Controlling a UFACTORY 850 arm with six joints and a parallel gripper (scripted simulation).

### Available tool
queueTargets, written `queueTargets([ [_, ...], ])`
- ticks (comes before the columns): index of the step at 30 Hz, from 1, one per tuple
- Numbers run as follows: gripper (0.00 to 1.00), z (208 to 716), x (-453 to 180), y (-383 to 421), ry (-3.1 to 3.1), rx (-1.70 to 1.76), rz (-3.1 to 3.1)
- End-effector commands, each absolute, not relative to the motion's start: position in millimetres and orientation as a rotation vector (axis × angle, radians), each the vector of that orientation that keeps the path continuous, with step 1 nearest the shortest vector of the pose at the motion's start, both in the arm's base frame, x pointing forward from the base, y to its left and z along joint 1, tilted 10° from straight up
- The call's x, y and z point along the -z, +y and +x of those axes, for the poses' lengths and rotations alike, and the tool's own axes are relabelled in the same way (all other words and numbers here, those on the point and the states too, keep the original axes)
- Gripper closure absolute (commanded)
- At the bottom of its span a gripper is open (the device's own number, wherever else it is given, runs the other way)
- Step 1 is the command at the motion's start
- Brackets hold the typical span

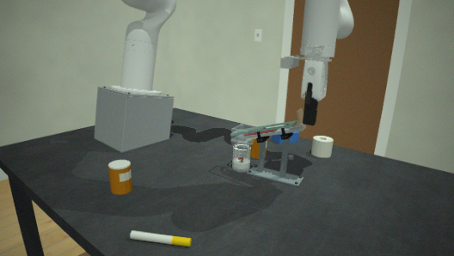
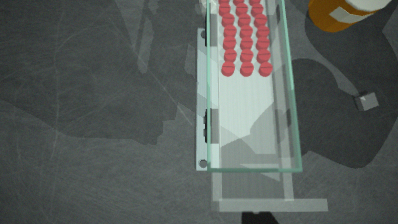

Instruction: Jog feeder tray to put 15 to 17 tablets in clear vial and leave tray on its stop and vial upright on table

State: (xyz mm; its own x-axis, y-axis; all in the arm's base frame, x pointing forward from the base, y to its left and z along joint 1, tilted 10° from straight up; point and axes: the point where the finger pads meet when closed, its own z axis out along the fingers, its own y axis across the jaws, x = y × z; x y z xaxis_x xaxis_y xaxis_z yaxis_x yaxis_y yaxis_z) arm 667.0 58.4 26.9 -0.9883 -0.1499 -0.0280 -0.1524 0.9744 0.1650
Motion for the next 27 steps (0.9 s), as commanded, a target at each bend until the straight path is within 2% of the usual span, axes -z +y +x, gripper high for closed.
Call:
queueTargets([
  [1, 1.0, 686.6, -35.0, 60.1, 3.101, -0.259, -0.237],
  [15, 1.0, 685.9, -34.7, 60.0, 3.101, -0.259, -0.237],
  [27, 1.0, 654.9, -23.4, 57.1, 3.101, -0.259, -0.237],
])
